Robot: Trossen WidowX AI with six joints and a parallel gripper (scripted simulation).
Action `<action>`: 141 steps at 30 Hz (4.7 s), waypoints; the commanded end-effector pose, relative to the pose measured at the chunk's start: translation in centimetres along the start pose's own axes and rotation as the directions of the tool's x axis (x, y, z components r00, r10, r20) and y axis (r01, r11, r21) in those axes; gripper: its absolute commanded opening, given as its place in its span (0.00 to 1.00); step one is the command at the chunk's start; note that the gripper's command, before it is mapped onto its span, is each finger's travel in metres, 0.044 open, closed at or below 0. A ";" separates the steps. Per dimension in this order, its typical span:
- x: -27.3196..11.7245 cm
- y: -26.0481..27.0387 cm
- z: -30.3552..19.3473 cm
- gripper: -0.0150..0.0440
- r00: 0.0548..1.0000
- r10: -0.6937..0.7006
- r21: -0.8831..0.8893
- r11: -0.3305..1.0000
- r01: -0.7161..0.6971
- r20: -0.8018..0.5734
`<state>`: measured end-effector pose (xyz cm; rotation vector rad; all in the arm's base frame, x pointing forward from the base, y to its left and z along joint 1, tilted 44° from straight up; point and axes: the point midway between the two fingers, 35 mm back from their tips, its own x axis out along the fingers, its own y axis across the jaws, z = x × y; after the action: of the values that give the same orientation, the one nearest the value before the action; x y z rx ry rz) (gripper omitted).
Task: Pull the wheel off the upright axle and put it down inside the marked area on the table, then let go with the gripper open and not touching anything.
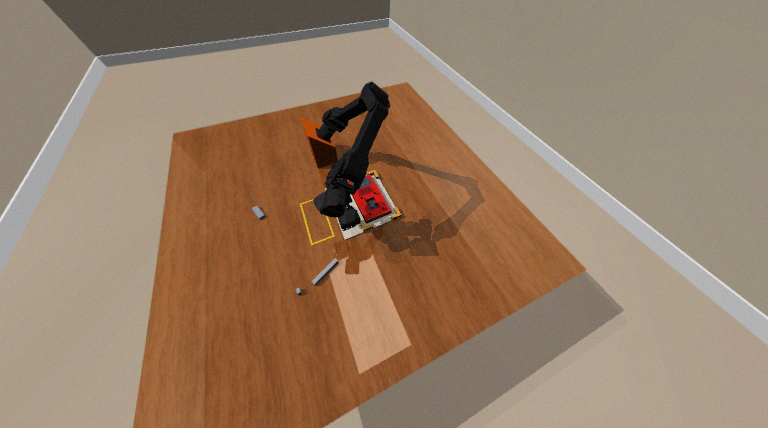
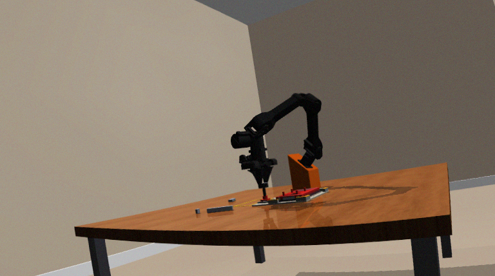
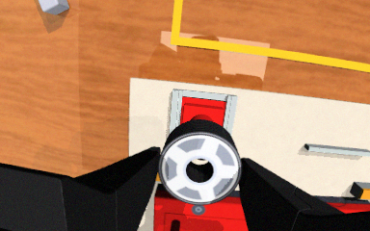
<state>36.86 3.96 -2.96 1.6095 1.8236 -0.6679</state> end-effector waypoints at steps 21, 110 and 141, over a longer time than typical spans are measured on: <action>-3.2 -0.9 1.8 0.25 1.000 -0.001 0.006 1.000 0.001 0.004; -1.0 -8.8 9.7 0.99 1.000 0.004 -0.015 1.000 -0.003 0.019; -4.4 -14.6 6.8 1.00 1.000 -0.008 0.002 1.000 0.008 0.010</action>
<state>23.64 -5.95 -4.81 1.6043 1.8181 -0.6797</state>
